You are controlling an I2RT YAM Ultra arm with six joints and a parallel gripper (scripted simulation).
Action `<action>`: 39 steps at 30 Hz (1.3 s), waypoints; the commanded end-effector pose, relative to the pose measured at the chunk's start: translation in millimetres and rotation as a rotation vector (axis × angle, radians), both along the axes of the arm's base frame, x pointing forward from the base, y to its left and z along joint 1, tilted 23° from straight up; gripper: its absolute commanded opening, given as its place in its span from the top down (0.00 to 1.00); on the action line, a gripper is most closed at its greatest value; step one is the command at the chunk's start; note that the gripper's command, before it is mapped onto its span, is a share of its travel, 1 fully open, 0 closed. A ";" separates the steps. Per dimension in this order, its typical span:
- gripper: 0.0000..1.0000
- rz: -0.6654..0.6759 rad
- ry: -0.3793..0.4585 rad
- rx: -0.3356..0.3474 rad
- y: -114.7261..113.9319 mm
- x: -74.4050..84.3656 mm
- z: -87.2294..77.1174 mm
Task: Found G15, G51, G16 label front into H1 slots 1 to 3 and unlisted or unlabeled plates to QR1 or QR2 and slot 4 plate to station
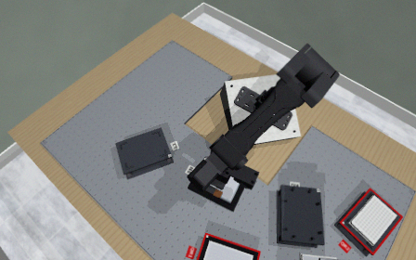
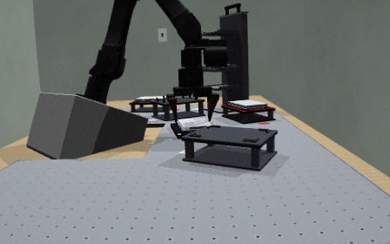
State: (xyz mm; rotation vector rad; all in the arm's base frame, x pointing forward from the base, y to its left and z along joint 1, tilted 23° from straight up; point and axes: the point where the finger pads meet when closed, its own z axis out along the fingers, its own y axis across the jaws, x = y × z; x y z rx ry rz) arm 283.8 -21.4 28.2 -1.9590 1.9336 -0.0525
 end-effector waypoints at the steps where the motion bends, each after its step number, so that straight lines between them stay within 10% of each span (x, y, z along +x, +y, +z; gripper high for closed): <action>1: 0.00 -0.006 -0.023 -0.005 -1.5 6.0 0.8; 39: 0.14 -0.006 -0.023 -0.005 0.3 8.2 -6.0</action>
